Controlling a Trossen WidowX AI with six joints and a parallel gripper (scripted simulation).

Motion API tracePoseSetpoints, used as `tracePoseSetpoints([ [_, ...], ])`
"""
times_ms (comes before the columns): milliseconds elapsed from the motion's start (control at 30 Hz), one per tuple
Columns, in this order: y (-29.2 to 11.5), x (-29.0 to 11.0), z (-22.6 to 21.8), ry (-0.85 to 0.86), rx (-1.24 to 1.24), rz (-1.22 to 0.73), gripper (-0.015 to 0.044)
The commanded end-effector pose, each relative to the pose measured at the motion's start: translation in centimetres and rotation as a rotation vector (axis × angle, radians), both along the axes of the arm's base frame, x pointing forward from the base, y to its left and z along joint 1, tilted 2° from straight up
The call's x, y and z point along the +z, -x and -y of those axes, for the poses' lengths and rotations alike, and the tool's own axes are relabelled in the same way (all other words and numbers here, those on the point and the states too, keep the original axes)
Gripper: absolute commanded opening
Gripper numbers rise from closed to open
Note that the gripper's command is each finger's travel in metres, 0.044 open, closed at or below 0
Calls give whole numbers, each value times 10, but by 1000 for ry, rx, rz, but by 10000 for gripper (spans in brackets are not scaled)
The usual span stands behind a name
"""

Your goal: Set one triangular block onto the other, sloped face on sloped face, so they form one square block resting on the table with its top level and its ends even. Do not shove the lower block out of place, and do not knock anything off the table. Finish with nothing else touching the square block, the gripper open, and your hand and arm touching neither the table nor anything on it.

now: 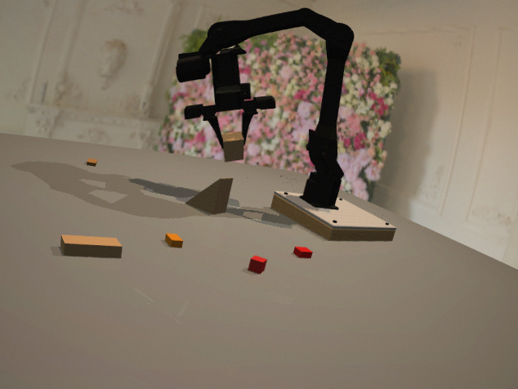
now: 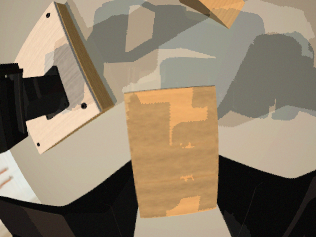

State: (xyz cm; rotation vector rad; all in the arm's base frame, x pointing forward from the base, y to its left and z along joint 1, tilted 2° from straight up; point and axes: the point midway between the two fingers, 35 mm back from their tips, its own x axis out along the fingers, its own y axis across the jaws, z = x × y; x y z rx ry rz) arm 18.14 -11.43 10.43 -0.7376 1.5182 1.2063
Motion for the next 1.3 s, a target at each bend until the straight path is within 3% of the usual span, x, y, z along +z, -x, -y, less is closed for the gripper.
tracePoseSetpoints([
  [0, 1, 1, -1, -38, 96, 44, 0],
  [900, 4, 4, 2, -223, 890, 336, 0],
  [1267, -15, 14, -3, -222, 911, 344, 0],
])
